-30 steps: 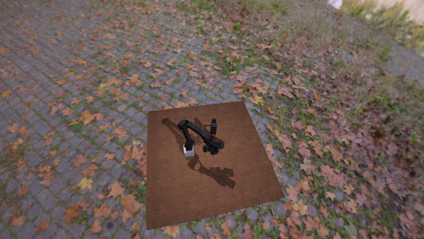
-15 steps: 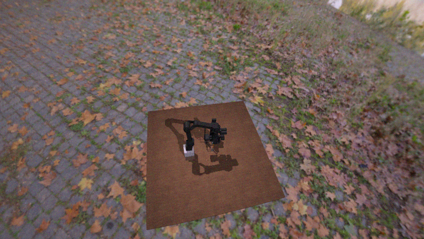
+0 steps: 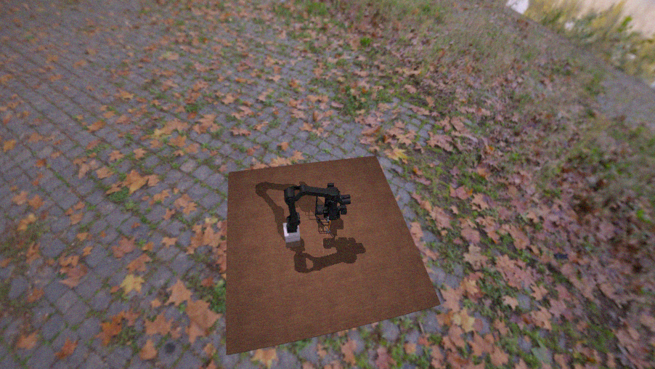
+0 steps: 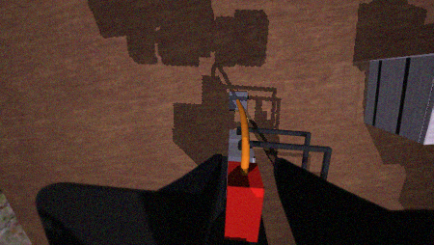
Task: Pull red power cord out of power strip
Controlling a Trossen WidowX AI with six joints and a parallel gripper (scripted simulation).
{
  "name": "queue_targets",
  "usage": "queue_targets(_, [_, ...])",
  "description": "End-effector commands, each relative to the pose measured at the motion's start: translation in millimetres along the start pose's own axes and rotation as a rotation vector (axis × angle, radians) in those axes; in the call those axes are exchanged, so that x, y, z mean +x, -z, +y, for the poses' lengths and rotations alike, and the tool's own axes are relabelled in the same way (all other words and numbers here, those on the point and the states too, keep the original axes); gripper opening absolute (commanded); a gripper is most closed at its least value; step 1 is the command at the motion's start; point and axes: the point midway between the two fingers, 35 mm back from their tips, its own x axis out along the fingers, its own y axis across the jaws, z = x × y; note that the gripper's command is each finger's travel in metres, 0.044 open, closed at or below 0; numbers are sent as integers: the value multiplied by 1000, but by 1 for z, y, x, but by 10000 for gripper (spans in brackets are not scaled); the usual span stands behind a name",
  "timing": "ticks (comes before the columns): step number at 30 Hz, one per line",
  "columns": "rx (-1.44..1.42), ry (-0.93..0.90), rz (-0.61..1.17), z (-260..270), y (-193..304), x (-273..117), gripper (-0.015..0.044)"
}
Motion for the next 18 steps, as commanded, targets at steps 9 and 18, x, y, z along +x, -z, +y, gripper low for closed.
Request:
queue_targets(9, [4, 0, -3, 0, 20, 0, 160])
queue_targets(18, [4, 0, -2, 0, 31, 0, 160])
